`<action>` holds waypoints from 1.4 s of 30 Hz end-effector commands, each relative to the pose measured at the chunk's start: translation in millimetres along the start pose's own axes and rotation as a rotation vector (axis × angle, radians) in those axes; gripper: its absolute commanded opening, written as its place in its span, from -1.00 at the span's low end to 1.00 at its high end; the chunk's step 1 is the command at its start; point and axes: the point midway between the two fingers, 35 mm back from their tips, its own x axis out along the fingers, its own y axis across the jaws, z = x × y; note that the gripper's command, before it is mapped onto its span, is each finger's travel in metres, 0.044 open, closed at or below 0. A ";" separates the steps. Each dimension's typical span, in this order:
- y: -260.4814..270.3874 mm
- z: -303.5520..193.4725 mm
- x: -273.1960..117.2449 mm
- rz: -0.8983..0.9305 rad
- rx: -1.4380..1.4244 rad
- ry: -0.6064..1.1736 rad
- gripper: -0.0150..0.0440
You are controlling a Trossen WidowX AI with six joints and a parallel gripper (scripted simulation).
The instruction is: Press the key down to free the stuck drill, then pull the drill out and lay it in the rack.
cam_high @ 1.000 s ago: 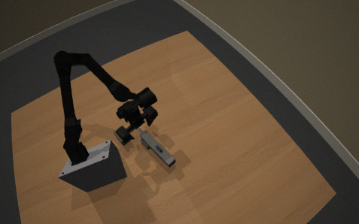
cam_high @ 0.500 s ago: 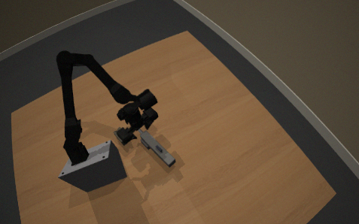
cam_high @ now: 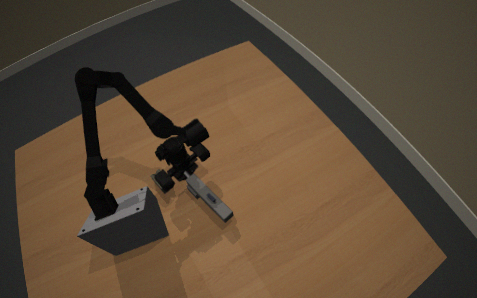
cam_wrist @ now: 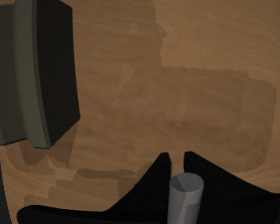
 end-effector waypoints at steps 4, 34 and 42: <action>-0.6 2.0 -0.1 -0.001 -0.003 0.001 -0.49; -0.1 39.6 0.0 0.003 -0.001 -0.004 -0.40; -0.1 39.6 0.0 0.003 -0.001 -0.004 0.31</action>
